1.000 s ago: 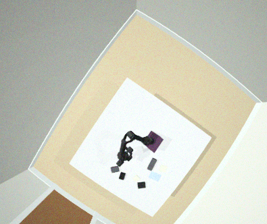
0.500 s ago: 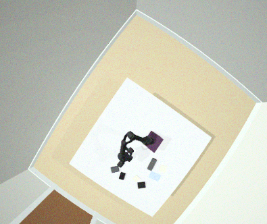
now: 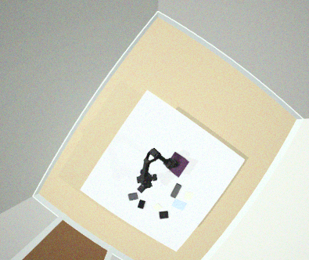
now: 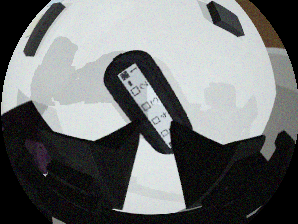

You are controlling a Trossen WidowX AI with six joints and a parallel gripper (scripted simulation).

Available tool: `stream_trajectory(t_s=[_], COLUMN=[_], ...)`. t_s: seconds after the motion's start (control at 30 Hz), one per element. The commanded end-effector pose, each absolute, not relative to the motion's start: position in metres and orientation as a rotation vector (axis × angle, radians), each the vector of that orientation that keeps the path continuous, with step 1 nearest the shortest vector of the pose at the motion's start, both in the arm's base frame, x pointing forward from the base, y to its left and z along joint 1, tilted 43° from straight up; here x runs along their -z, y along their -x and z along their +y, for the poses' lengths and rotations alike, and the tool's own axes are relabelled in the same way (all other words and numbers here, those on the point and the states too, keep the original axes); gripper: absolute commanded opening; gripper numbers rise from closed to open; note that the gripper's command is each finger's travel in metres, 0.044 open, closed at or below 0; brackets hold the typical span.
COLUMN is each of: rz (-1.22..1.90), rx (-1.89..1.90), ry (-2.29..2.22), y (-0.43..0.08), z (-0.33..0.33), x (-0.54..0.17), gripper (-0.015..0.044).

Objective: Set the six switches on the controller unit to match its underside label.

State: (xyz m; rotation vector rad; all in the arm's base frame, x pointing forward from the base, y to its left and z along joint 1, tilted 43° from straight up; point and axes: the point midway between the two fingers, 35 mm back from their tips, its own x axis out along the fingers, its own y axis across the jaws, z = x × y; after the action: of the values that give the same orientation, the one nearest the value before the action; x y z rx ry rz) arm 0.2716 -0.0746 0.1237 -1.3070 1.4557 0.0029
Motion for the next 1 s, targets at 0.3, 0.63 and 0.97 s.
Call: stream_trajectory(t_s=[0.3,0.63,0.97], rz=[1.011,0.988,0.988], rx=[0.531,0.549,0.549], ry=[0.576,0.537,0.537], y=[-0.252,-0.251,-0.251], z=[-0.062,-0.061,-0.061], x=[-0.136,-0.136,-0.136], gripper=[0.0,0.0,0.0])
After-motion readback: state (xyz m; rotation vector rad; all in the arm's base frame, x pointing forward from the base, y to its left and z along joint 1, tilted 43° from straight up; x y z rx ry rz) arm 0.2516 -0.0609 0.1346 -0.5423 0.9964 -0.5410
